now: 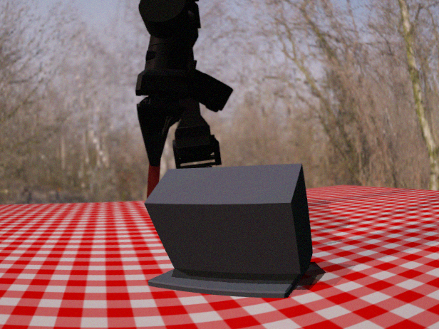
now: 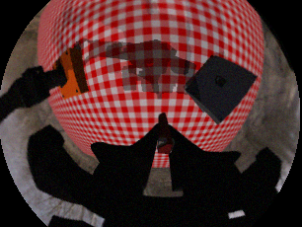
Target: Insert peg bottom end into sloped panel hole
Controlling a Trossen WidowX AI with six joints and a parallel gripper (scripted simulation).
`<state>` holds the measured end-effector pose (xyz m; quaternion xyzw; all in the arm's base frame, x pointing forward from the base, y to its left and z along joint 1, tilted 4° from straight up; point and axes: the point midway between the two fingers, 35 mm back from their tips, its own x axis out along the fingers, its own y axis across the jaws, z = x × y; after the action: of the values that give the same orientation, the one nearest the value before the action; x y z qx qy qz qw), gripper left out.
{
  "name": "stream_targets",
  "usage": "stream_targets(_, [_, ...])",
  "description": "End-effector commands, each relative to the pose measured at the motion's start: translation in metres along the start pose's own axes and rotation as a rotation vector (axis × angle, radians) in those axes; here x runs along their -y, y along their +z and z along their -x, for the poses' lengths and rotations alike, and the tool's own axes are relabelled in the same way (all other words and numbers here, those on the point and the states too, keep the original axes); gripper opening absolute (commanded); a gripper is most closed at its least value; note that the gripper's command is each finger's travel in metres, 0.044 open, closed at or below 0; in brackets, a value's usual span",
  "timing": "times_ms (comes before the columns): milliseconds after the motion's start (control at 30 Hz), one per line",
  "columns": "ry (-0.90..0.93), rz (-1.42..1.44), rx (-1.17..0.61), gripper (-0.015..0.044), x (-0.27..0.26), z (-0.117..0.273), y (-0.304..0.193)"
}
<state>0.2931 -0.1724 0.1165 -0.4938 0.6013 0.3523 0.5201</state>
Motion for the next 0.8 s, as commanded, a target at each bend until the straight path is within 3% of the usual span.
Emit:
stream_targets(0, [-0.013,0.034,-0.021,0.0,0.002,-0.001,0.003])
stream_targets(767, [-0.093,0.215,-0.14,0.0,0.013,-0.006,0.026])
